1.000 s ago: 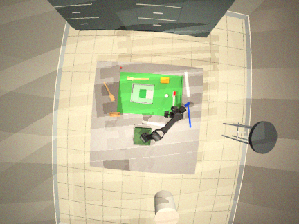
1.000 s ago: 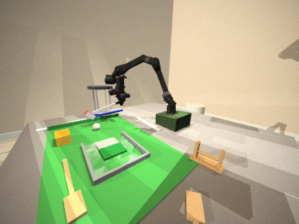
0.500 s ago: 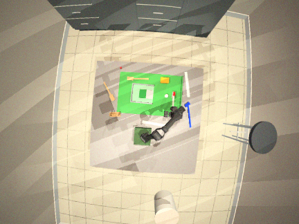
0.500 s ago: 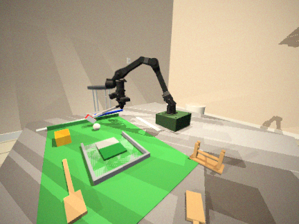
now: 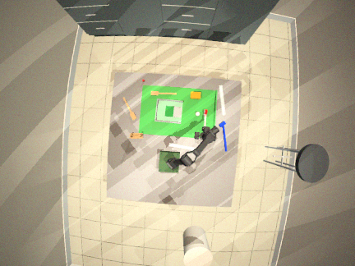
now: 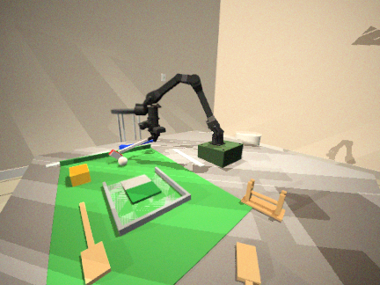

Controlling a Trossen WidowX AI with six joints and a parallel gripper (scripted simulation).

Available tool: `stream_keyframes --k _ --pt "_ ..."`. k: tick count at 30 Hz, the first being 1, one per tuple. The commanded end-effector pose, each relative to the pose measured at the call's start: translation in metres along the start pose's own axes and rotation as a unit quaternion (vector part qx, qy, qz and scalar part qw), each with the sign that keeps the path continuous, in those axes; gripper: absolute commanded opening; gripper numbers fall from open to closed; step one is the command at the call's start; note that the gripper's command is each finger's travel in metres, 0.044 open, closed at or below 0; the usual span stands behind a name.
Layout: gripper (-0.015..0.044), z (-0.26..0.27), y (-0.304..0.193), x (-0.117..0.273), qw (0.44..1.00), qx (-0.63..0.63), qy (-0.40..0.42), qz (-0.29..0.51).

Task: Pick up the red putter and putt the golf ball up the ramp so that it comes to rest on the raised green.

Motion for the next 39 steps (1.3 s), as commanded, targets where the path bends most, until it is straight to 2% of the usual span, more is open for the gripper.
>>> stream_keyframes --k 1,16,27,36,39 --pt "0.0000 0.000 0.000 0.001 1.000 0.000 -0.001 0.000" --pt "0.0000 -0.028 -0.006 -0.002 1.000 0.001 0.000 -0.004" --pt "0.0000 -0.023 -0.005 -0.004 1.000 0.001 0.004 -0.003" --pt "0.0000 0.097 0.026 -0.002 1.000 0.001 0.007 -0.005" --pt "0.0000 0.106 0.026 -0.003 1.000 0.001 0.007 -0.006"
Point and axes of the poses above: the point midway between the two fingers, 35 mm back from their tips, its own x axis back along the fingers, its own z axis across the jaws, y = z × x, the point moved 1 cm from there along x, back along the fingers, and after that the axes turned 14 degrees about x, right-handed, at the moved point
